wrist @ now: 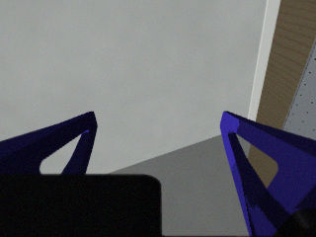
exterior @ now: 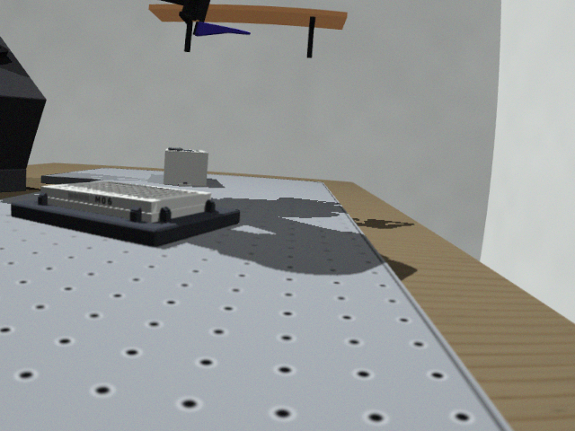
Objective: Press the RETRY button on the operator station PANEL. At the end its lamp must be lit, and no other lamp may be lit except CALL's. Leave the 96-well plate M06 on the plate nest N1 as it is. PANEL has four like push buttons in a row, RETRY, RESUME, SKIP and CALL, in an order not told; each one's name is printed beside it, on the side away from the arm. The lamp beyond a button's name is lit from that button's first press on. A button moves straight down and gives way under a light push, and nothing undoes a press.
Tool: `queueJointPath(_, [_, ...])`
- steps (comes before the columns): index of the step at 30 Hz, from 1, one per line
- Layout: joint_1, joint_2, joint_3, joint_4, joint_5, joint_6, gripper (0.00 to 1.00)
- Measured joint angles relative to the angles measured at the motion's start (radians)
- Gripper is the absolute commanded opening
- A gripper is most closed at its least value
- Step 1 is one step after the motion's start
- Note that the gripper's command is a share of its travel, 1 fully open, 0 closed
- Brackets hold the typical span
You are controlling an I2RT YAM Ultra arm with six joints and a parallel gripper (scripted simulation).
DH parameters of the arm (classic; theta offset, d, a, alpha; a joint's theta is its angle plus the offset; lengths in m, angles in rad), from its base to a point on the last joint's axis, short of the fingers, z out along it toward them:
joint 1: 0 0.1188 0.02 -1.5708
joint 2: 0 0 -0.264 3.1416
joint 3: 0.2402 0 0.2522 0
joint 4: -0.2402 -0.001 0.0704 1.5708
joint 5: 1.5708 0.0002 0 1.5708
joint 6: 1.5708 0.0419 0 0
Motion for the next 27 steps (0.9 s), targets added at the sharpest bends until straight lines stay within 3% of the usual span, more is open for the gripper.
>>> queueJointPath(16, [0.0,0.0,0.0,0.0,0.0,0.0,1.0])
queueJointPath(17, [0.0,0.0,0.0,0.0,0.0,0.0,0.0])
queueJointPath(27, [0.018,0.03,0.071,-0.124,-0.004,-0.042,0.0])
